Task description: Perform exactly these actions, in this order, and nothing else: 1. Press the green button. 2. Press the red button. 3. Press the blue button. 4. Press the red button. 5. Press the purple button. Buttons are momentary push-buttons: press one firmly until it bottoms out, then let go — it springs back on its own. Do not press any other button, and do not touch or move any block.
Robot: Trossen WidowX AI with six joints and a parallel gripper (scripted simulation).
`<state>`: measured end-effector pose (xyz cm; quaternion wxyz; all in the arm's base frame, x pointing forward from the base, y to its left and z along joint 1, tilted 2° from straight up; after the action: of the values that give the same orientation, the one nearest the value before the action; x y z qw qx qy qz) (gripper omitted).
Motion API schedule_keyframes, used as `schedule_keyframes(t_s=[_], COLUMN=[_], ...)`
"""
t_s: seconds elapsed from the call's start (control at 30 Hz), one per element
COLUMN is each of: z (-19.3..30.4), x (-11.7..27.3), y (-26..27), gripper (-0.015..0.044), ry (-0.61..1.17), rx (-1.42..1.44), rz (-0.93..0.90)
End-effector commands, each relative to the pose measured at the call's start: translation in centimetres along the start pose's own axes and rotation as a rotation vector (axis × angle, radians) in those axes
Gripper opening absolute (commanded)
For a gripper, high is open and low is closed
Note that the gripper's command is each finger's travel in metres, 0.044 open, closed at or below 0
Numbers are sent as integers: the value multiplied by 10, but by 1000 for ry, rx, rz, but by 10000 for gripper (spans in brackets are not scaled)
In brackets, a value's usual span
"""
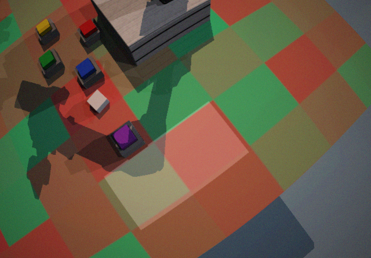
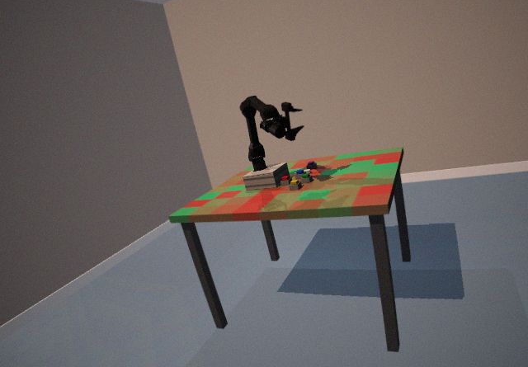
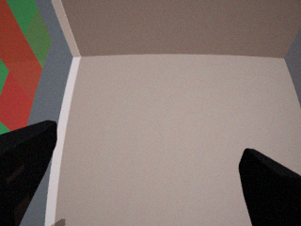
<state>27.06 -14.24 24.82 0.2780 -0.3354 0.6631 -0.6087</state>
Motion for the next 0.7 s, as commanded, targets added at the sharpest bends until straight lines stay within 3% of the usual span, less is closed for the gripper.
schedule_keyframes(t_s=[0.0,0.17,0.37,0.57,0.67], z=[0,-5,-10,-14,-14], x=[-1,-18,-37,-53,-57], y=[1,15,35,53,58], gripper=[400,400,400,400,400], ry=[-4,-146,-458,-889,-1048], rx=[18,486,1135,1748,1900], rz=[-8,-183,-334,-343,-327])
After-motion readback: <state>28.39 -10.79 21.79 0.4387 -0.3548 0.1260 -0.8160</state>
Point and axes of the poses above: the point midway between the two fingers, 35 mm back from their tips, its own x axis back along the fingers, its own y axis across the jaws, z = x × y, the point moved 9 cm from there along x, back along the fingers, and after that the axes turned 4 degrees about x, right-handed, at the moved point
